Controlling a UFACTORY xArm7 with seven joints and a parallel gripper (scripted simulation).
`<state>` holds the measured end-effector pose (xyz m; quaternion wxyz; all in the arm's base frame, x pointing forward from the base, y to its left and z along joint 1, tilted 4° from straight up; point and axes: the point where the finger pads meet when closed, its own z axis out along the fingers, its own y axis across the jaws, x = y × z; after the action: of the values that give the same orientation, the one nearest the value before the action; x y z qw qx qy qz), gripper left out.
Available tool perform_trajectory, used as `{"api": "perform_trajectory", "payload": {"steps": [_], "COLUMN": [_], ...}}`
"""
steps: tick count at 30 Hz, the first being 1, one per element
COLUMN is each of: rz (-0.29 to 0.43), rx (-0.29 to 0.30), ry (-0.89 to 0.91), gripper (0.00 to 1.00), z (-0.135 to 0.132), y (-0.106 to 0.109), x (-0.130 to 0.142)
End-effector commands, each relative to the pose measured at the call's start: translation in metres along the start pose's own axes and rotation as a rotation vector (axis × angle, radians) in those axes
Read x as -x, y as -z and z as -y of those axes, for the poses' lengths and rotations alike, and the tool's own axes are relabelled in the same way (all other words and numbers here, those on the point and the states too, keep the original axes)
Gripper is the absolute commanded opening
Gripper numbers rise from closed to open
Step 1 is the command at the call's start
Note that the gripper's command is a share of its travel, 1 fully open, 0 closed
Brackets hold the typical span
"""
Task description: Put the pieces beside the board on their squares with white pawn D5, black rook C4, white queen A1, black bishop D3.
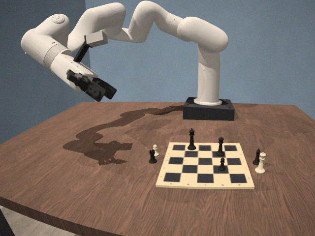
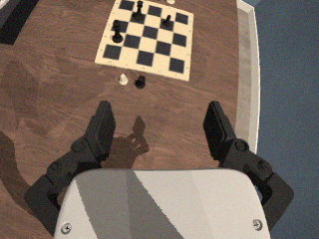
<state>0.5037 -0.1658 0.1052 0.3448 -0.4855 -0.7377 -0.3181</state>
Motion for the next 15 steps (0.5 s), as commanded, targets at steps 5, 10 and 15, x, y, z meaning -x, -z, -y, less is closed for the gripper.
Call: {"api": "perform_trajectory", "payload": {"steps": [5, 10, 15], "rz": [0.154, 0.224, 0.354], "rx": [-0.031, -0.075, -0.176], "ry": [0.141, 0.222, 0.391], "gripper": [1.0, 1.0, 1.0], "z": [-0.003, -0.002, 0.001], "y": [-0.007, -0.013, -0.026], "x": [-0.01, -0.014, -0.022]}}
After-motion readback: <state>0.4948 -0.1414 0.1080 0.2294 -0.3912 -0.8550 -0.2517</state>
